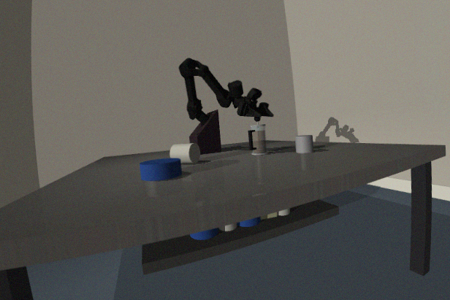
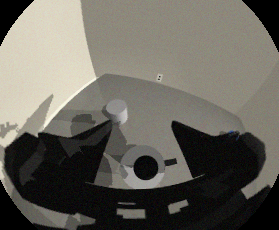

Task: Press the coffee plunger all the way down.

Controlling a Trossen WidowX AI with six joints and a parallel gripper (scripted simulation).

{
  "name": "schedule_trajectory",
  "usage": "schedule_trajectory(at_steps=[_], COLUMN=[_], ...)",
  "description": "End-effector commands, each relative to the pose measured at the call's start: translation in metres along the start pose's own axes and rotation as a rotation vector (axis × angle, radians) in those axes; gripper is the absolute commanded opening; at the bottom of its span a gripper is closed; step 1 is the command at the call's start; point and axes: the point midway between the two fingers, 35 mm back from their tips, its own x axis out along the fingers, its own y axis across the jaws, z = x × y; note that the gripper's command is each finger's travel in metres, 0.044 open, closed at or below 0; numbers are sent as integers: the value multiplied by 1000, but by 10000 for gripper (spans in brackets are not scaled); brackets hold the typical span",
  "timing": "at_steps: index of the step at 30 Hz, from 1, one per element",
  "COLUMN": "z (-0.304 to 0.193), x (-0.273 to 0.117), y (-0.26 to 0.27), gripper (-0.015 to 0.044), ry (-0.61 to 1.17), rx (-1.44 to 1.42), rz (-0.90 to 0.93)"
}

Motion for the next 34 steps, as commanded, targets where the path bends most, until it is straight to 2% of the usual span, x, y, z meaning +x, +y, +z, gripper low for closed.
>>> schedule_trajectory(at_steps=[1, 10, 34], z=[6, 43, 42], x=[-8, -78, -79], y=[0, 0, 0], gripper=[440, 440, 440], ry=[3, 15, 15], rx=[3, -1, -2], rz=[2, 9, 9])
